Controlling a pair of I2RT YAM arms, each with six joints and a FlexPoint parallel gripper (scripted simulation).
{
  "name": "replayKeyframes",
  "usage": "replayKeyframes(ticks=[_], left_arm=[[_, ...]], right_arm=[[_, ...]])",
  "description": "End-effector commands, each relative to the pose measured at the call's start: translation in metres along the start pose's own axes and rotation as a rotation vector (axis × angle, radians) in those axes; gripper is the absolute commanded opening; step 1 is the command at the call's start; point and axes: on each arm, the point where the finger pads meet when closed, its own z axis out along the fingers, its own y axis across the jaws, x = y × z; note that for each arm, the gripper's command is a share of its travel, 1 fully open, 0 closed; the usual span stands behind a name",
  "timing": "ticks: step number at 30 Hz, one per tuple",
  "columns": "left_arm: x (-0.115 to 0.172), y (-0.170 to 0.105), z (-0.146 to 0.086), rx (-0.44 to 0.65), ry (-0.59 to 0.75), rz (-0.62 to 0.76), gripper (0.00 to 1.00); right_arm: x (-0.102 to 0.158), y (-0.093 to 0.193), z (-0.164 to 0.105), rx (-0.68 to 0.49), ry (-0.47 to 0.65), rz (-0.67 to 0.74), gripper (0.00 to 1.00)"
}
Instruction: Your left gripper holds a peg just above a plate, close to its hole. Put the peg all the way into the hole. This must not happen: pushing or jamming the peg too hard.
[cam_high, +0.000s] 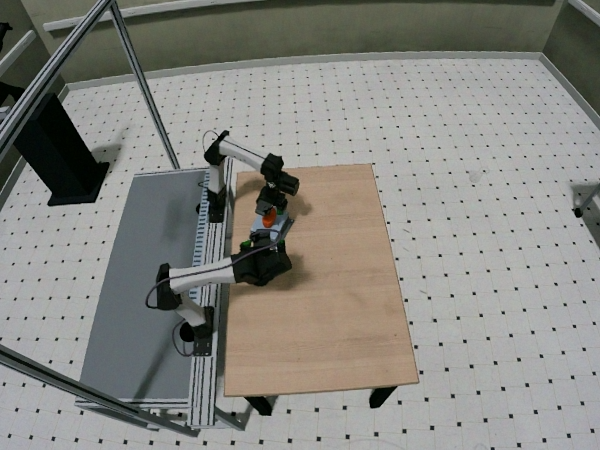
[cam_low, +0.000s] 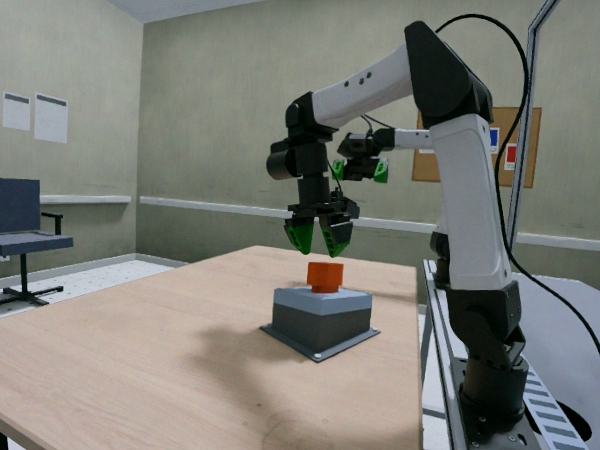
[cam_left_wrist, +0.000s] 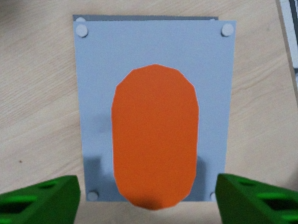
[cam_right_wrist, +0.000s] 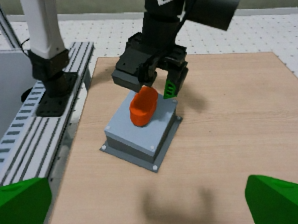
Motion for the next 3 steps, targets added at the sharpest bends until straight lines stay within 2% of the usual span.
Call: replayKeyframes(ticks=[1,3], left_arm=[[-0.0056,-0.0057,-0.0055,-0.007,-0.006,0.009,0.70],[-0.0056,-0.0057,-0.0055,-0.007,-0.006,0.009,0.70]], right_arm=[[-0.0086,0.0039,-0.0013,-0.005,-0.008,-0.024,1.00],[-0.0086,0.0039,-0.0013,-0.005,-0.008,-0.024,1.00]])
